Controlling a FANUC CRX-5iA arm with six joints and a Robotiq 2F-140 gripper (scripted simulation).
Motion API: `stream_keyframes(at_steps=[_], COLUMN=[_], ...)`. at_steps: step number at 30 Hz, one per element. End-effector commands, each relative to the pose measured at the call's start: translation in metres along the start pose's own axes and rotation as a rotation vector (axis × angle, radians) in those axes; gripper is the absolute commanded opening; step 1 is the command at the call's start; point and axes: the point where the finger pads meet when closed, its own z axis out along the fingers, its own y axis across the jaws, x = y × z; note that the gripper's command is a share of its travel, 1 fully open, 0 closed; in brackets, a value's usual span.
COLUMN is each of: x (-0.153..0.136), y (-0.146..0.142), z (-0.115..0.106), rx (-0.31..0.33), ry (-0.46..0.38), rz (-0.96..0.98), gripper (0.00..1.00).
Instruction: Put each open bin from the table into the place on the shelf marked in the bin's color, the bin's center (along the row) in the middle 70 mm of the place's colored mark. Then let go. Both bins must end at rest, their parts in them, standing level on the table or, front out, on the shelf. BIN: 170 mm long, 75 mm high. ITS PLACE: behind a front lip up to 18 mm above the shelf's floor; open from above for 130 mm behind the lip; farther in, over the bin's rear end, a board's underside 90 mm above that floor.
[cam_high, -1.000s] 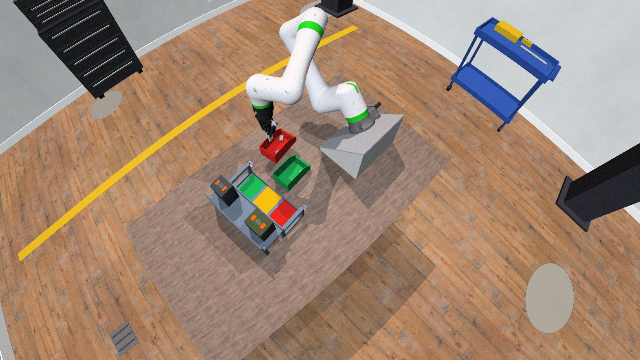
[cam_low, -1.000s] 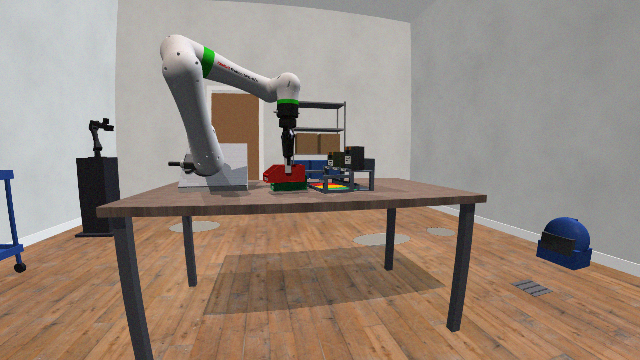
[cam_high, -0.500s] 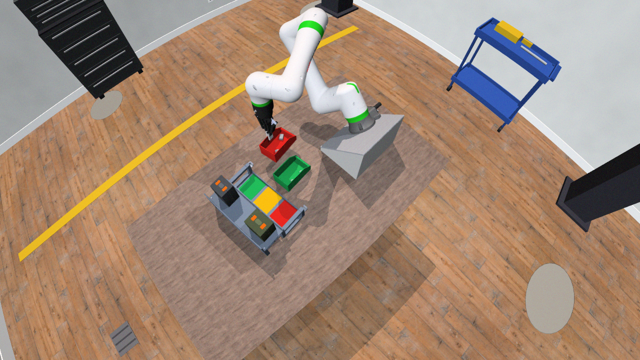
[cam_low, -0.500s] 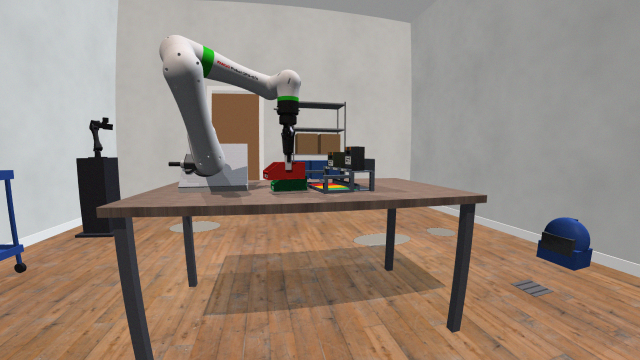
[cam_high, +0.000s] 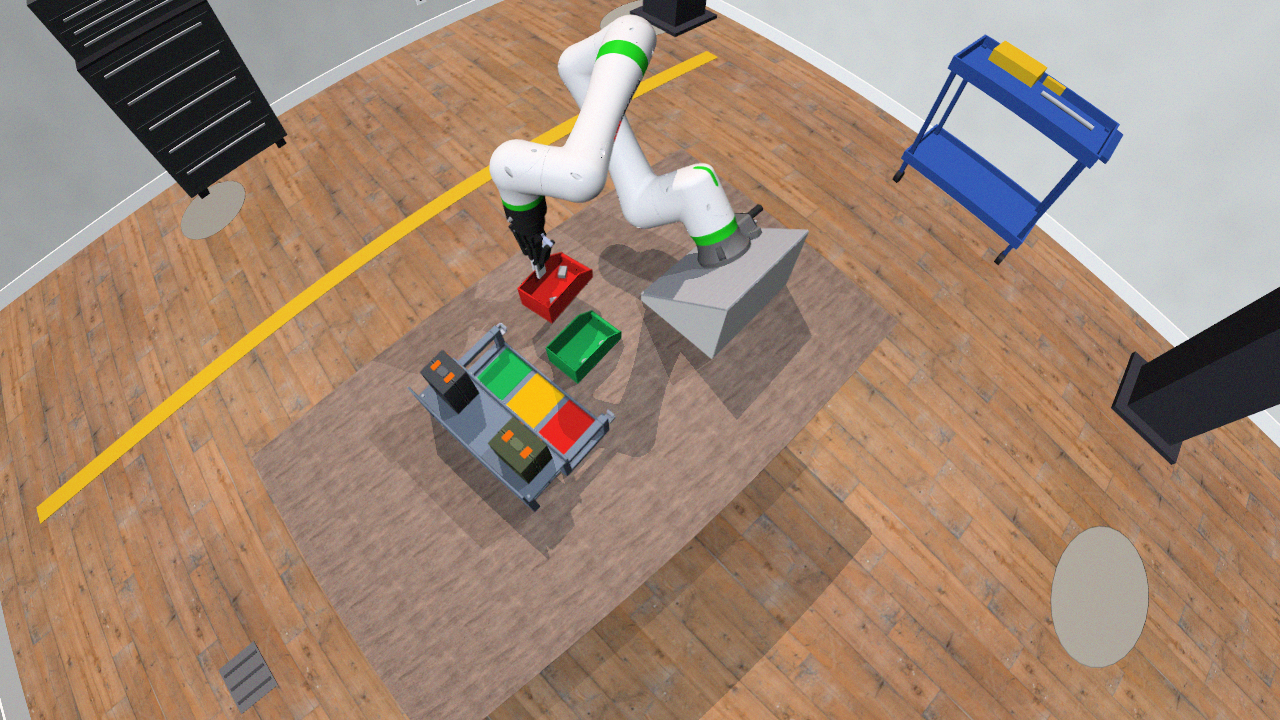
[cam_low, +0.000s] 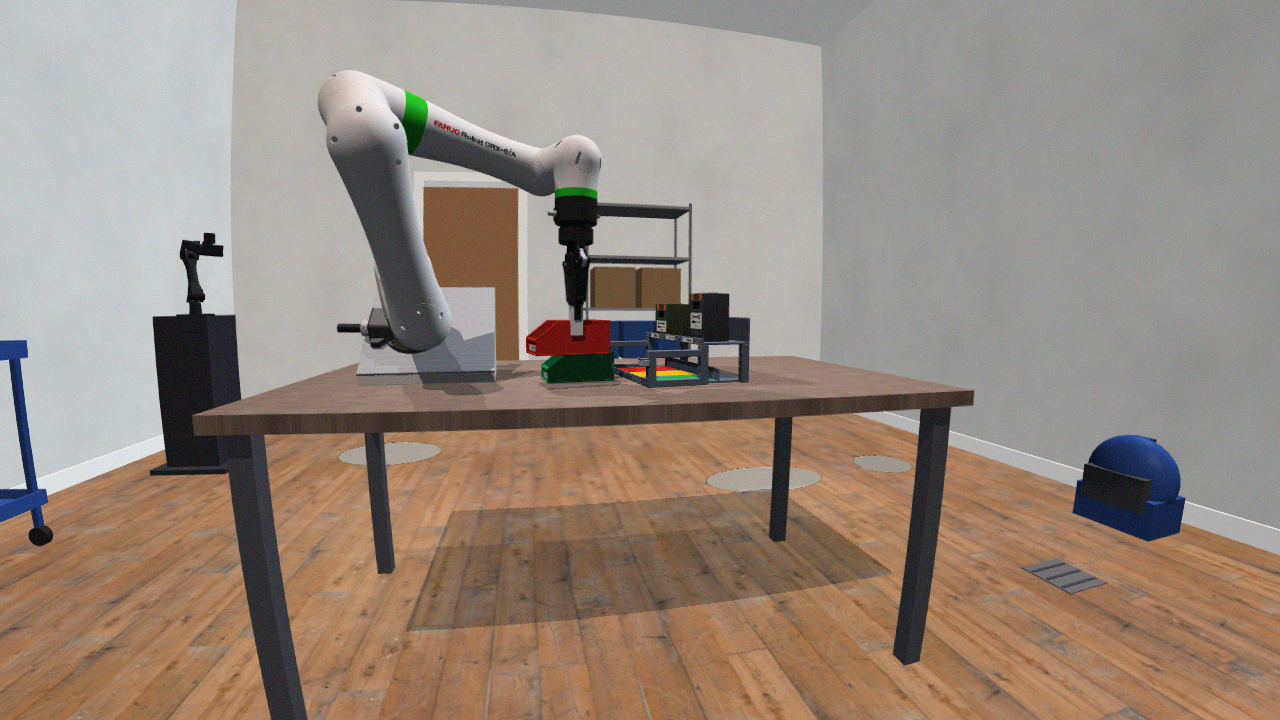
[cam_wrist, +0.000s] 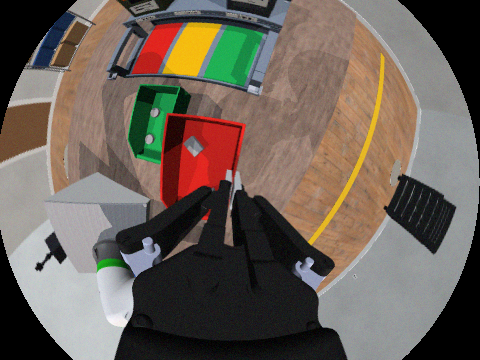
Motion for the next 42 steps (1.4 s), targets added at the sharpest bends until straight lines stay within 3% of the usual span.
stream_keyframes(at_steps=[1, 42], x=[0.0002, 0.0002], y=[0.0000, -0.0001], z=[-0.0019, -0.0053], rx=[0.000, 0.000], ry=[0.000, 0.001], rz=[0.000, 0.000], gripper=[0.00, 0.00])
